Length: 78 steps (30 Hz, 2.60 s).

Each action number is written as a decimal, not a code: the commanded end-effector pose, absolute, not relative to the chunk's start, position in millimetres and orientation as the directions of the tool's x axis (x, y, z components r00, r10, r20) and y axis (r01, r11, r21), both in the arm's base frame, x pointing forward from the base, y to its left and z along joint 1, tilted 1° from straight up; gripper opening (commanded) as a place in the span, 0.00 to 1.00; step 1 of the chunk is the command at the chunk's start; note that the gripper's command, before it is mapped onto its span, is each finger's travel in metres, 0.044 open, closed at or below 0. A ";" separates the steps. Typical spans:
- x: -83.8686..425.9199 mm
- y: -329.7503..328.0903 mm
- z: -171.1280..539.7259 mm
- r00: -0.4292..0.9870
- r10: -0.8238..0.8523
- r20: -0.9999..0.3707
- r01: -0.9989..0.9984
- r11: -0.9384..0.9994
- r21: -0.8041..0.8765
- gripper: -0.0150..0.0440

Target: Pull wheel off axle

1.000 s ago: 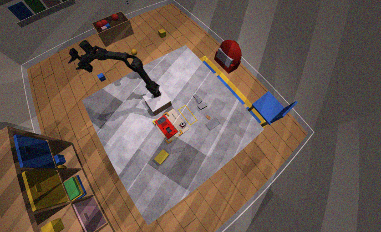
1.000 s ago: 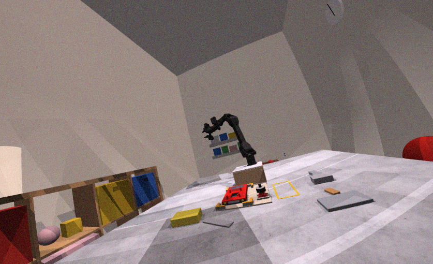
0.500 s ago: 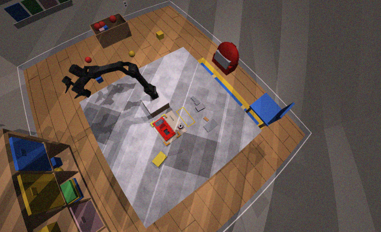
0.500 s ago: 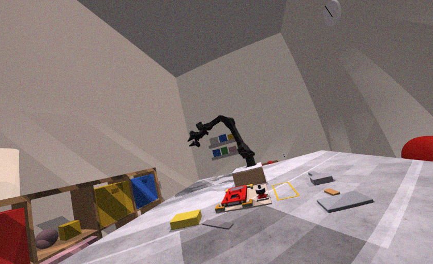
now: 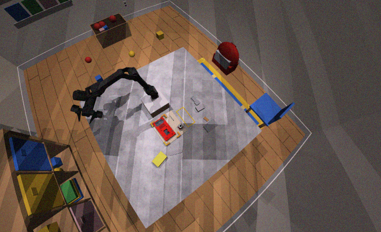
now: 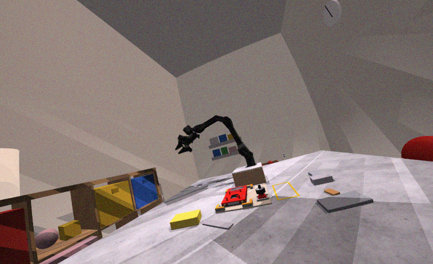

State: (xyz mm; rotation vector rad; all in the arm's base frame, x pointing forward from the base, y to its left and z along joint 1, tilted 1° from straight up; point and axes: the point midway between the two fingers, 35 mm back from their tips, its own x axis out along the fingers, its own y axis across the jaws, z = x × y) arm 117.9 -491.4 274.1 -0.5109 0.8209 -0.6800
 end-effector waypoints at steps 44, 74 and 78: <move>400.7 -17.6 89.6 0.260 0.084 -0.962 -0.110 0.992 0.057 0.76; 352.9 103.1 11.7 0.015 0.005 -1.000 -0.183 0.983 0.002 0.76; 351.1 101.7 -17.9 0.015 0.005 -1.000 -0.183 0.983 0.002 0.76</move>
